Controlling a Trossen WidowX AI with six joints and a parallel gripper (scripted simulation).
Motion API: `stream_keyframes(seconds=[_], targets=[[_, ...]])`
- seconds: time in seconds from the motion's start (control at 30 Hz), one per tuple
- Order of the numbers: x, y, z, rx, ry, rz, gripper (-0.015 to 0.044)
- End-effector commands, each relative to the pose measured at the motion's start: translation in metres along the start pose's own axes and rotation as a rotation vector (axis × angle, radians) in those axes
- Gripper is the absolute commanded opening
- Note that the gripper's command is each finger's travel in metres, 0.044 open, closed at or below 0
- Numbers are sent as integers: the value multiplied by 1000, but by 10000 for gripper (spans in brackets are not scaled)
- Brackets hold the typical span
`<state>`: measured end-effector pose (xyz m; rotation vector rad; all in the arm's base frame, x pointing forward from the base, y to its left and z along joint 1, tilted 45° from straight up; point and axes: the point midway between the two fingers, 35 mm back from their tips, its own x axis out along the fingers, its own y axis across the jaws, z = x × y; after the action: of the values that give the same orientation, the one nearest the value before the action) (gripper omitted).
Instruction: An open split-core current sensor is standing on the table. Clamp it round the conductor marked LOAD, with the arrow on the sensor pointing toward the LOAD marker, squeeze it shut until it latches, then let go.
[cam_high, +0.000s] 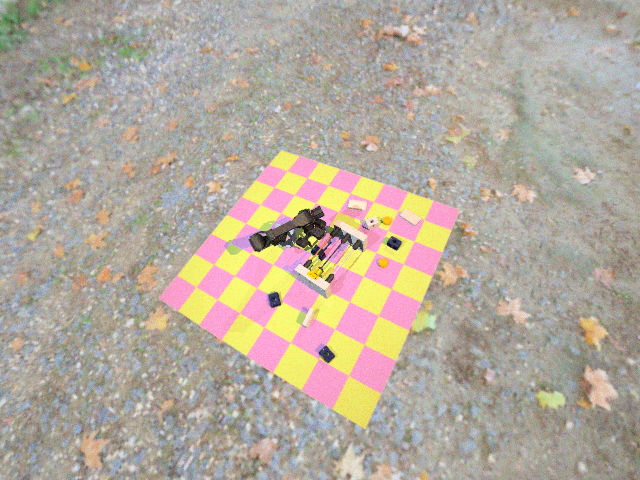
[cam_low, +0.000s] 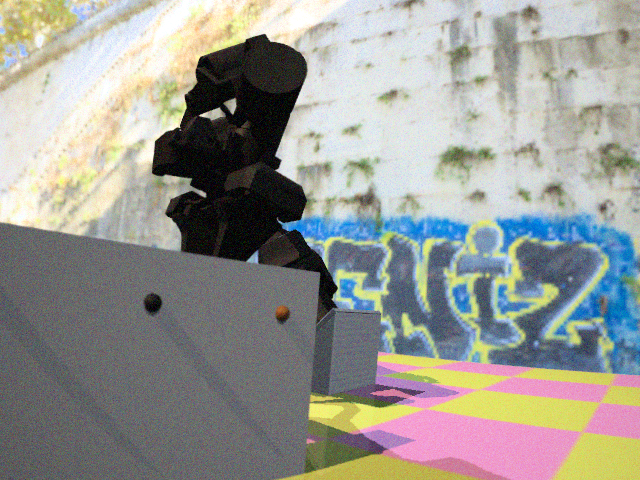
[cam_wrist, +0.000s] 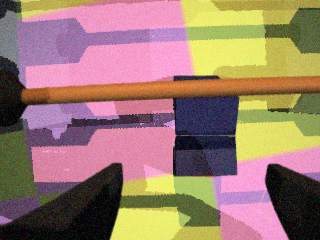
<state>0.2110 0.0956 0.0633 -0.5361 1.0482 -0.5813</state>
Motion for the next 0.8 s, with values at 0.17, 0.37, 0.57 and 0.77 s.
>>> stream_keyframes(seconds=[0.17, 0.37, 0.57, 0.77], targets=[[15, 0, 0, -9, -2, -1, 324], [24, 0, 0, -8, -3, -1, 324], [34, 0, 0, -8, -3, -3, 324], [44, -1, -1, -7, -4, -5, 324]])
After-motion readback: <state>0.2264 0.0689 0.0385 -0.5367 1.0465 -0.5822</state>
